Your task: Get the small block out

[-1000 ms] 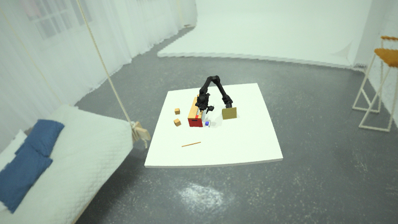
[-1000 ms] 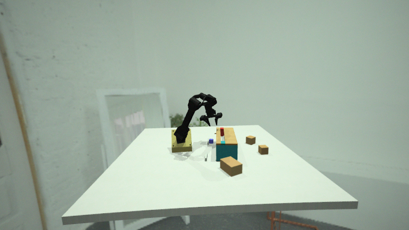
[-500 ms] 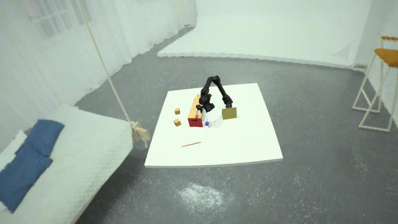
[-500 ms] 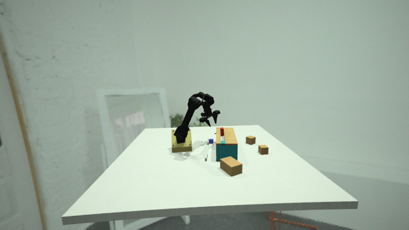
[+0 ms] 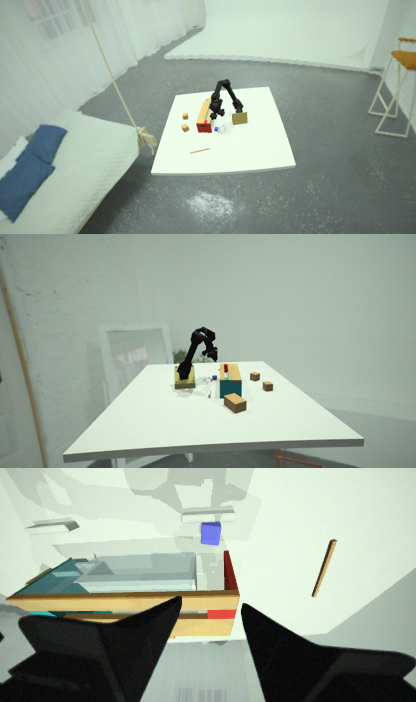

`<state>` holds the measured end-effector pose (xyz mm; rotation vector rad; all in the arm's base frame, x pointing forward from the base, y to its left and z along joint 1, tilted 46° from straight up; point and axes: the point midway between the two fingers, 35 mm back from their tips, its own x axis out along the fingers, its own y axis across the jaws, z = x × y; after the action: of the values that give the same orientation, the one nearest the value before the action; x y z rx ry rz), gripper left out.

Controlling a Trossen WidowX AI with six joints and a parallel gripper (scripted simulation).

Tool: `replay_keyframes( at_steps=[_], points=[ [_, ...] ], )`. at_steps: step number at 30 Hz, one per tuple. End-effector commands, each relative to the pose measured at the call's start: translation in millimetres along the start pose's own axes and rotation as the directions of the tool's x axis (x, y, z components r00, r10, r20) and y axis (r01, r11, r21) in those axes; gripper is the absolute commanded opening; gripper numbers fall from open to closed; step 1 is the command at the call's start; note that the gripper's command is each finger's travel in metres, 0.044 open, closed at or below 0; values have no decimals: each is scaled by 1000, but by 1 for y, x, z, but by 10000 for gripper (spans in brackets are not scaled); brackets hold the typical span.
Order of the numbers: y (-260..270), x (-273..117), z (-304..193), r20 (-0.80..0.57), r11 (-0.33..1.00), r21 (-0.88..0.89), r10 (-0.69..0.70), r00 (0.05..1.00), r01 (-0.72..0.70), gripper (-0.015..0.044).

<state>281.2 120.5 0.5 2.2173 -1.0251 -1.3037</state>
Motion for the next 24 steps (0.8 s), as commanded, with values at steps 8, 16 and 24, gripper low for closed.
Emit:
replay_keyframes(
  at_steps=[8,16,24],
  points=[
    [-1,3,2,-16,991,-131,13,1000,-15,285],
    [3,86,41,-18,991,-130,16,1000,-18,285],
    [3,87,41,-17,991,-130,16,1000,-18,285]
  ],
)
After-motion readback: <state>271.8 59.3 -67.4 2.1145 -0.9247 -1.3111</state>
